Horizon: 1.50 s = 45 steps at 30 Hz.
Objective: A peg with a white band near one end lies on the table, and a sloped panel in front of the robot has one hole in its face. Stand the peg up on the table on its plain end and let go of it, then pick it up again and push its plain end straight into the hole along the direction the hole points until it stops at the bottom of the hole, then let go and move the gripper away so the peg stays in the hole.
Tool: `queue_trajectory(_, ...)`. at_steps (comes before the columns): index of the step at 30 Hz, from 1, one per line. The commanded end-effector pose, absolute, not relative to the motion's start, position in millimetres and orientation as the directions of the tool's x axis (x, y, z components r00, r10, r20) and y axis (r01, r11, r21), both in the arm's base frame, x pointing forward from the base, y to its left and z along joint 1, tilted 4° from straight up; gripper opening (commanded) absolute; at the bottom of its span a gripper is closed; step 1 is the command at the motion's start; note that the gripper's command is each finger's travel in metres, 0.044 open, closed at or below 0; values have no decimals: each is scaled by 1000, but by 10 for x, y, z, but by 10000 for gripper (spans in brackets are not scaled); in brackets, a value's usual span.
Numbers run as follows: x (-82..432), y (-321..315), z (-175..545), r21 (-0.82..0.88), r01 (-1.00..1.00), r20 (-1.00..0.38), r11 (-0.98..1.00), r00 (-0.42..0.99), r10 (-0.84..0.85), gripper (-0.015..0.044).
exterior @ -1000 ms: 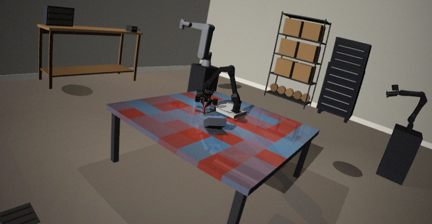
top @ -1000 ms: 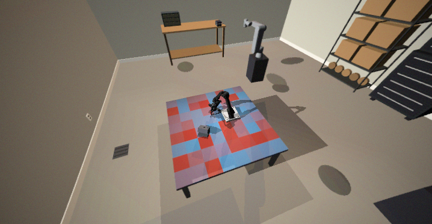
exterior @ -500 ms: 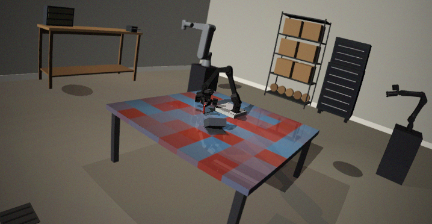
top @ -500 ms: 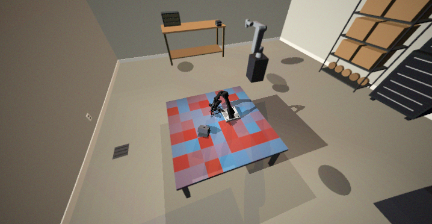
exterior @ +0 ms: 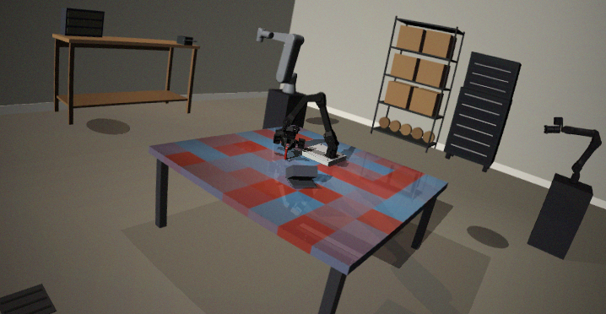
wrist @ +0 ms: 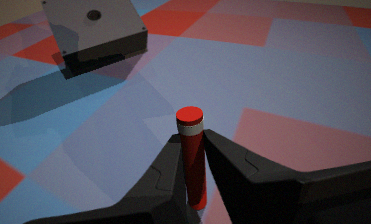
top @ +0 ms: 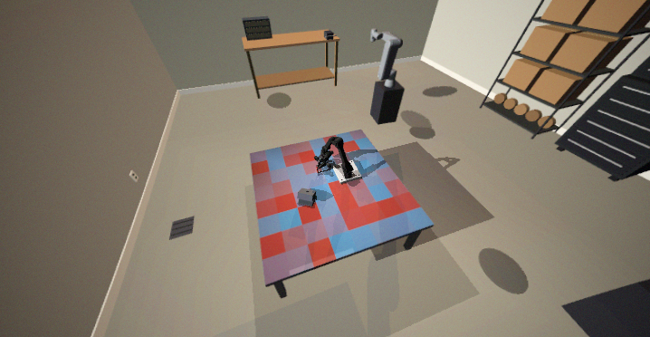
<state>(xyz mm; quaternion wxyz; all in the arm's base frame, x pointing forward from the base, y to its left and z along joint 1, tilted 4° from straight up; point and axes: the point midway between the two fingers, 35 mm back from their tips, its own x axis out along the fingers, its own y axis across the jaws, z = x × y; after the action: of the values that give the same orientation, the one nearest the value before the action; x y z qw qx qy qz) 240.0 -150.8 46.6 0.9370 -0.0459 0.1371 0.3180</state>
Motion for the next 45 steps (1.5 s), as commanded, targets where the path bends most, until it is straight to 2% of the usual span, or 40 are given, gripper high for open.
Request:
queue_trajectory(1,2392,-1513,461,1,-609,-286,793,760,583,50)
queue_trajectory(45,2323,-1558,425,-1,-583,-250,812,786,565,50)
